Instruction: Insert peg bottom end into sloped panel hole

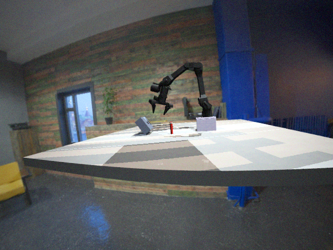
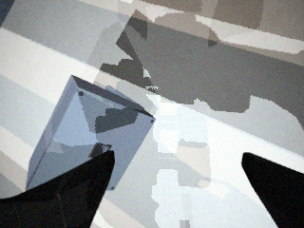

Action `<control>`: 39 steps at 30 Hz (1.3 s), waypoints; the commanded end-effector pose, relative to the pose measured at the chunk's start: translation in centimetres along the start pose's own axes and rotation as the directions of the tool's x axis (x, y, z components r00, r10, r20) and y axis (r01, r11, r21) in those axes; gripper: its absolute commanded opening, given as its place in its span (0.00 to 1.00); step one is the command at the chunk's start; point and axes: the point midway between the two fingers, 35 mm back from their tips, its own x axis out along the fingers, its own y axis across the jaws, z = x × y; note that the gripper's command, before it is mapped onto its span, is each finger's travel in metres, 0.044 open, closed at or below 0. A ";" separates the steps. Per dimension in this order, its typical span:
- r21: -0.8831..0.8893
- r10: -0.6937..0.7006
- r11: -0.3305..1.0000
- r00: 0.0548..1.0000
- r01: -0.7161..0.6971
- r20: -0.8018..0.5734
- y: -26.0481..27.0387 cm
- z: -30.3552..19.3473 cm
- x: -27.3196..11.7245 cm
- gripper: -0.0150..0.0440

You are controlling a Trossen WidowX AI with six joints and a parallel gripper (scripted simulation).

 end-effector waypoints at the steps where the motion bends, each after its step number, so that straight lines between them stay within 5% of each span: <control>1: -0.020 -0.020 1.000 0.998 0.019 -0.051 0.2 -2.2 0.2 1.00; 30: -0.207 -0.209 0.966 0.936 0.154 -0.283 -0.6 -16.1 -1.2 1.00; 39: -0.216 -0.220 0.963 0.932 0.161 -0.289 -0.7 -16.8 -1.1 1.00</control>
